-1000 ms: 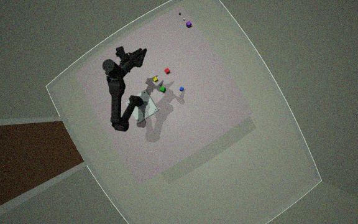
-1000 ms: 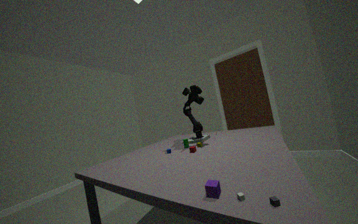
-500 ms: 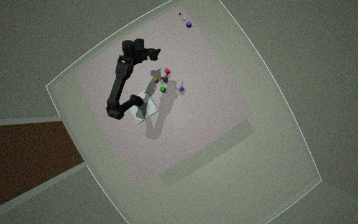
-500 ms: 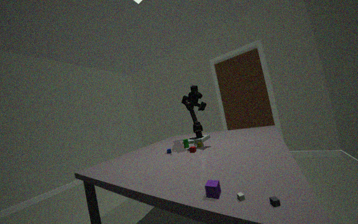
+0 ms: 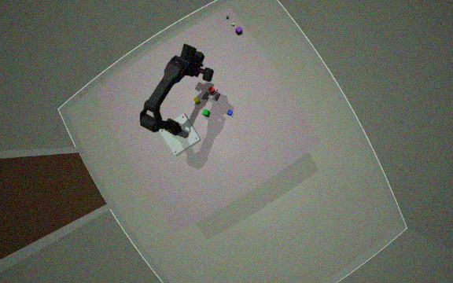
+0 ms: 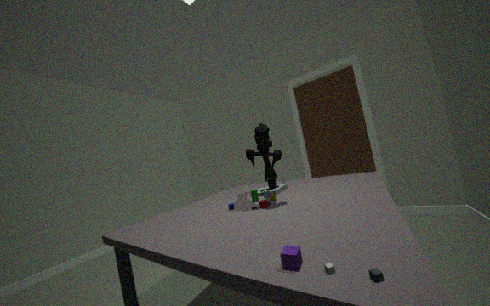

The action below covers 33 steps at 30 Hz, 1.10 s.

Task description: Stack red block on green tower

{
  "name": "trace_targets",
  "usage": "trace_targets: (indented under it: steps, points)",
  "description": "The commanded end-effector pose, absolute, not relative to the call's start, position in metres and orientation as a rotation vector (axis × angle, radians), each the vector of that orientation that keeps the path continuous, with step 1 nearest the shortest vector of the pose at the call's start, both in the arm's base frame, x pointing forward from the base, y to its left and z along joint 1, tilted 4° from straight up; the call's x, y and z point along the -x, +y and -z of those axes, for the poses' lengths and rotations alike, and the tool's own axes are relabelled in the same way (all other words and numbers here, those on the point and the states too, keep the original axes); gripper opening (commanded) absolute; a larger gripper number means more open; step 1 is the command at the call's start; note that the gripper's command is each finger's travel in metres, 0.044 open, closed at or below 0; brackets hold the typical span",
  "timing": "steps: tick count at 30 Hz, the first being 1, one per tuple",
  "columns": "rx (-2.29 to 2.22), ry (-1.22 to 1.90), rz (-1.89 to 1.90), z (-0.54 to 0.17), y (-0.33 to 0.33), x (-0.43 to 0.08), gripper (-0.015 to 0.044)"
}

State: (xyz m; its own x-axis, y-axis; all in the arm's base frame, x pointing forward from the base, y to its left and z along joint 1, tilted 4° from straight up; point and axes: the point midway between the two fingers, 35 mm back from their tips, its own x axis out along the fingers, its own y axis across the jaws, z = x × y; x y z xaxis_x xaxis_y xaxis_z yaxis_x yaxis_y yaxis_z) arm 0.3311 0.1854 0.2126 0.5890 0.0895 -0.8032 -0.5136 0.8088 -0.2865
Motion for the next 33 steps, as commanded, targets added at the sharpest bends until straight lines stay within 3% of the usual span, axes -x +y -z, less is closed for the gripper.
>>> trace_targets:
  steps: [1,15,33]
  points:
    - [0.449,1.032,-0.325,-0.189,0.180,-0.339,0.0440]
    - [0.159,1.514,-0.077,-0.117,0.149,-0.346,0.0440]
    - [0.155,1.519,-0.072,-0.066,0.143,-0.350,0.0440]
